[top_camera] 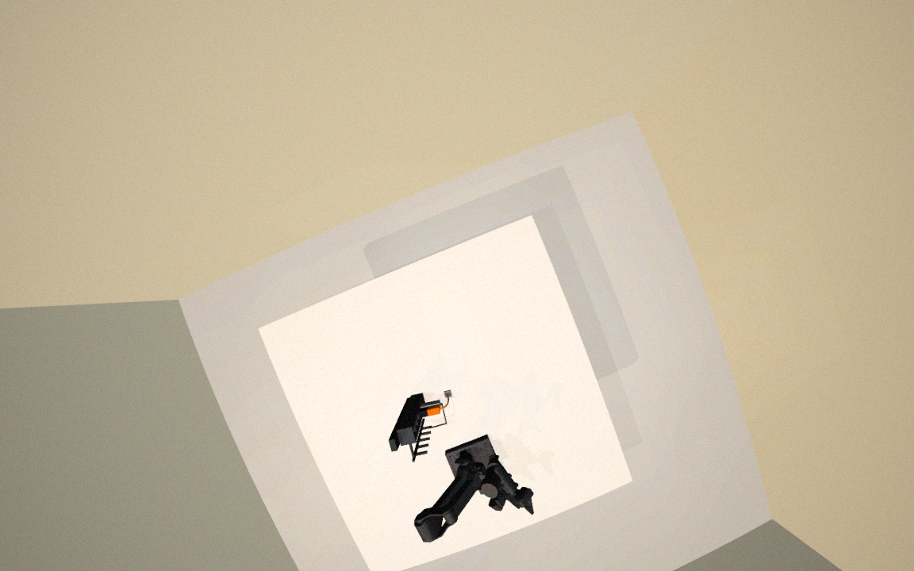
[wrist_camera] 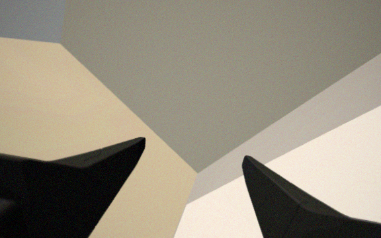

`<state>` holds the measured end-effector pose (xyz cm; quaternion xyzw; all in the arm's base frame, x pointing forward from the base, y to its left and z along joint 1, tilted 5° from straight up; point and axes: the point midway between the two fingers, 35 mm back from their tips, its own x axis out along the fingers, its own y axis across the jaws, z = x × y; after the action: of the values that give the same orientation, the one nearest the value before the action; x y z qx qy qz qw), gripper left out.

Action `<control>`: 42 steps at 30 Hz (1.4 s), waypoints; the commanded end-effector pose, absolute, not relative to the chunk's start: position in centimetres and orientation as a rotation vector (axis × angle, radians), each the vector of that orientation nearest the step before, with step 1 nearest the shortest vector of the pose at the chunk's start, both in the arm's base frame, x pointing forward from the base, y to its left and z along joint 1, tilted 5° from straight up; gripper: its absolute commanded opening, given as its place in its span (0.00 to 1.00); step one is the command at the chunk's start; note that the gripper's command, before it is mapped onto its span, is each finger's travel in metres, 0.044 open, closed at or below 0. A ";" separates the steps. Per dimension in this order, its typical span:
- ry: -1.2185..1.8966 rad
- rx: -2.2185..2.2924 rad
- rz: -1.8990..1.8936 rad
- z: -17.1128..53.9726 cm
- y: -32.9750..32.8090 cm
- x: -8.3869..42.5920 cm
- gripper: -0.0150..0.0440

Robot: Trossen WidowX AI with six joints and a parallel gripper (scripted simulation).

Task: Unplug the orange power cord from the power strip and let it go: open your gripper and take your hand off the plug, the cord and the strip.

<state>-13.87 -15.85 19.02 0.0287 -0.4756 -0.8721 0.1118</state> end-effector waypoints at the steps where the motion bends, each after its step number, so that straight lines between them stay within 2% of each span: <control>1: -1.387 0.090 -2.554 19.1 -16.1 -13.8 0.89; 9: -0.995 0.364 -2.244 20.4 -26.0 -6.4 0.53; 16: -0.701 0.593 -1.988 20.0 -30.6 2.0 0.53; 24: -0.394 0.820 -1.745 18.8 -31.2 11.1 0.53; 34: 0.021 1.076 -1.487 16.9 -26.6 21.0 0.53; 42: 0.373 1.241 -1.339 15.9 -19.7 25.9 0.53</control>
<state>21.97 -25.33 16.42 0.4784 0.0437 -0.6308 0.6094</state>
